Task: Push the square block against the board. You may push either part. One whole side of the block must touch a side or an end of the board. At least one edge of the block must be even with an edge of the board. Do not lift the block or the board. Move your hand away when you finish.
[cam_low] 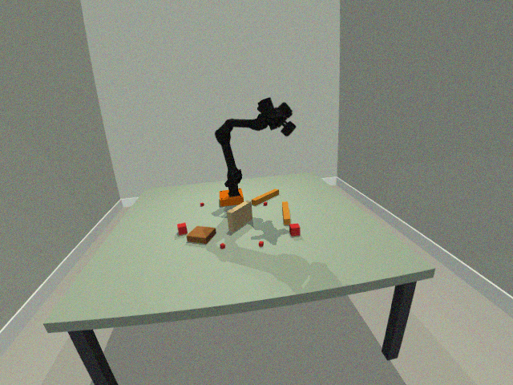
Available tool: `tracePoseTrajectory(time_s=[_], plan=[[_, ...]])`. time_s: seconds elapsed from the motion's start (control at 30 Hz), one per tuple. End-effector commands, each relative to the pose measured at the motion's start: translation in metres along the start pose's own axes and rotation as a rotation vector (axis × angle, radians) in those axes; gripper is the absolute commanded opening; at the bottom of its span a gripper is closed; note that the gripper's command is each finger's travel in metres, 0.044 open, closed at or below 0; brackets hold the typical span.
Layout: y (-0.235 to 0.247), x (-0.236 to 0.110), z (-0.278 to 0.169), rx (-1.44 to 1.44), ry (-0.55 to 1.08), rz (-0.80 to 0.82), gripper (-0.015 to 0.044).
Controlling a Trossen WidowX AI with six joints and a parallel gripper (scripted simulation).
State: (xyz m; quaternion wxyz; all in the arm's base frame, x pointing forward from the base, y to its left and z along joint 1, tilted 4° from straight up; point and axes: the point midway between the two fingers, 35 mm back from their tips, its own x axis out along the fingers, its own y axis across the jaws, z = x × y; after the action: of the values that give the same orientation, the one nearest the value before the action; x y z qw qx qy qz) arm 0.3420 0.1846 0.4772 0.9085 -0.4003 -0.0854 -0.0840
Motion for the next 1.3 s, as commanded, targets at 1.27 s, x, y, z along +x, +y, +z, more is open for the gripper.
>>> tracePoseTrajectory(time_s=[1.27], plan=[[0.125, 0.032, -0.245, -0.293, 0.606, 0.793, 0.0]])
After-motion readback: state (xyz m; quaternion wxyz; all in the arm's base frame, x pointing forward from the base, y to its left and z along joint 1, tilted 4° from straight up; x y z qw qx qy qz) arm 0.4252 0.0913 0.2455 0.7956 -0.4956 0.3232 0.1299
